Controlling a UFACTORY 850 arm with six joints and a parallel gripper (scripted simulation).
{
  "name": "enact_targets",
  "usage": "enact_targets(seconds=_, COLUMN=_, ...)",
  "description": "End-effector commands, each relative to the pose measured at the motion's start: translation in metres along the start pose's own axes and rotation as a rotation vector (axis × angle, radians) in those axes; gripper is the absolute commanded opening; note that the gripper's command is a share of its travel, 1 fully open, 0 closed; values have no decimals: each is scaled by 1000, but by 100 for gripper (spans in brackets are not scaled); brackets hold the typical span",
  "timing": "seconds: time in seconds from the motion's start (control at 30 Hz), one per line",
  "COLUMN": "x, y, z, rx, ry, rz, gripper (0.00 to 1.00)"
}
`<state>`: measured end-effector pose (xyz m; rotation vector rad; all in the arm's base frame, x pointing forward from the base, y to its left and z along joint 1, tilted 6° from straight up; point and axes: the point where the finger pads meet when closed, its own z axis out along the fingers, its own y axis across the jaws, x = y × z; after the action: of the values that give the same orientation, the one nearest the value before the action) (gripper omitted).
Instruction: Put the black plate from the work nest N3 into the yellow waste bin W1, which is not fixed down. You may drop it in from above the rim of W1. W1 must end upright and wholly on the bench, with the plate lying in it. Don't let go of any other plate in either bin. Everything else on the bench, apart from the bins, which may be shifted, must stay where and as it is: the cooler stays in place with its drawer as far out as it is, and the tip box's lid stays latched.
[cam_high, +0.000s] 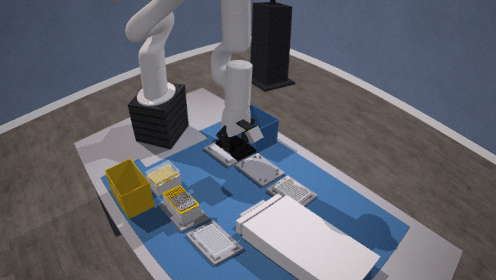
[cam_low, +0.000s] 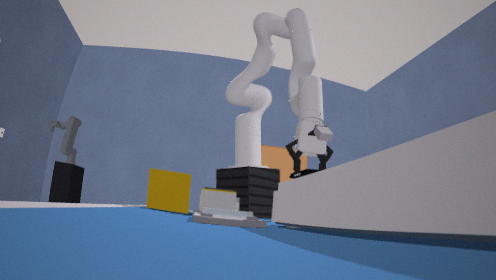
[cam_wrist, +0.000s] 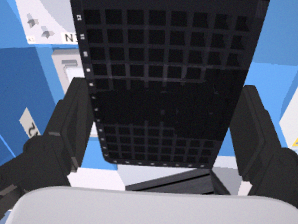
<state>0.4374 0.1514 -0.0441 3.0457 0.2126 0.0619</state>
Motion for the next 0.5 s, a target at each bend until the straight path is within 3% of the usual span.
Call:
enact_targets(seconds=0.0, x=-3, y=10, z=0, rx=1, ry=24, rz=1, gripper=0)
enact_targets(seconds=0.47, x=-13, y=41, z=0, rx=1, ry=24, rz=1, gripper=0)
